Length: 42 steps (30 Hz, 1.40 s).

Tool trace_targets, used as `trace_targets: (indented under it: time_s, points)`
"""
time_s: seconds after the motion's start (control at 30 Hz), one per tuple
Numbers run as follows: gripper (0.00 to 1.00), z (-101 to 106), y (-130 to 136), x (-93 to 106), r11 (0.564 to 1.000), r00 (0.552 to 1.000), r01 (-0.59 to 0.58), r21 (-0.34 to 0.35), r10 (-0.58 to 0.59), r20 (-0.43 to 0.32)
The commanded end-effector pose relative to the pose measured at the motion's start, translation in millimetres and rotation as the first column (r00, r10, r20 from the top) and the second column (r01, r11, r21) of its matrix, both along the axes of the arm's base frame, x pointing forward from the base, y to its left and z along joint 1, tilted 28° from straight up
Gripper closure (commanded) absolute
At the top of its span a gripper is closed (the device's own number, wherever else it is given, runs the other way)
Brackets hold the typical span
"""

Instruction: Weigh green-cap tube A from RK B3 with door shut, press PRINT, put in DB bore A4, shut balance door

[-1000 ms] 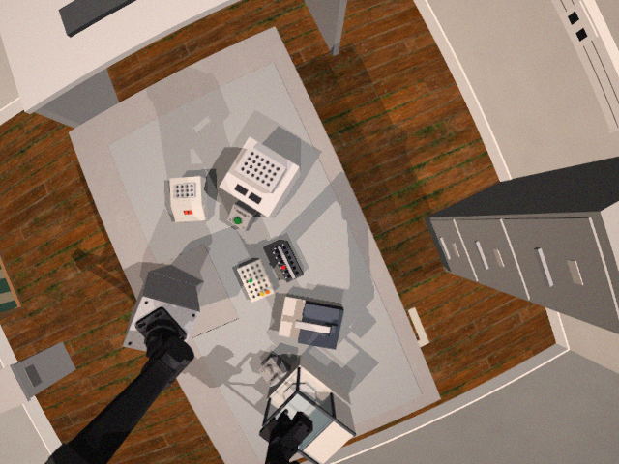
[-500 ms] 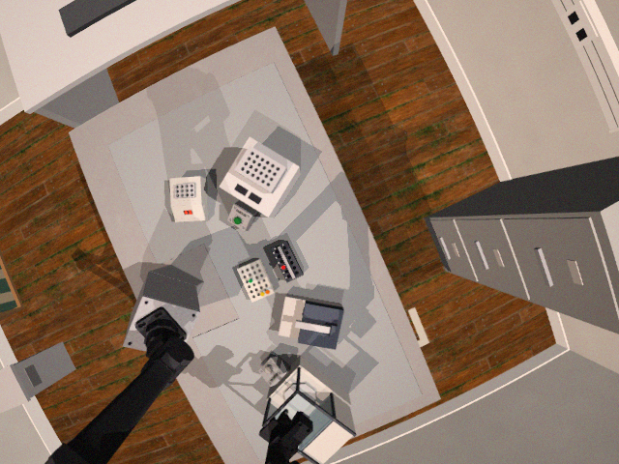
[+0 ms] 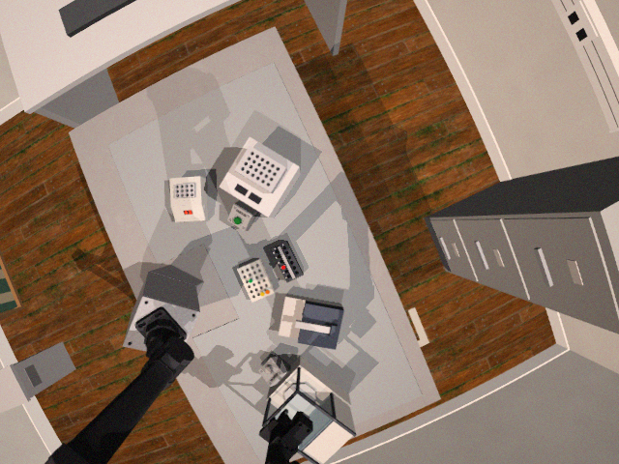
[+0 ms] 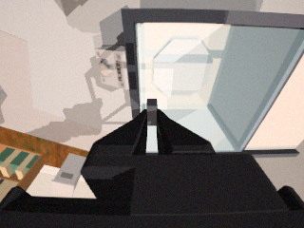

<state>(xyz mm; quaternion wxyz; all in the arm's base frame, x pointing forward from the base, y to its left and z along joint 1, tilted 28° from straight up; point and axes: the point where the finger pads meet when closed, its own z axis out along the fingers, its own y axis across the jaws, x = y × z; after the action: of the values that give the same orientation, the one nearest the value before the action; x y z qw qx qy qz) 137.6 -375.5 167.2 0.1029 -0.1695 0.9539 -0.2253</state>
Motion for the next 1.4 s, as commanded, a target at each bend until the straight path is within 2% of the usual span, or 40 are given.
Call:
trace_targets:
  time_s: [0.0, 0.63, 0.67, 0.7, 1.37]
  points:
    - [0.94, 11, -6, 2.6, 1.0, 1.0, 0.002, -0.022, -0.002, 0.007]
    - [0.94, 11, -6, 2.6, 1.0, 1.0, 0.002, -0.022, -0.002, 0.007]
    - [0.94, 9, -9, 8.0, 1.0, 1.0, 0.001, -0.01, -0.001, 0.006]
    - [0.94, 16, -13, 9.4, 1.0, 1.0, 0.001, -0.02, -0.001, 0.009]
    - [0.94, 24, -29, 14.7, 1.0, 1.0, 0.001, -0.022, -0.001, 0.01]
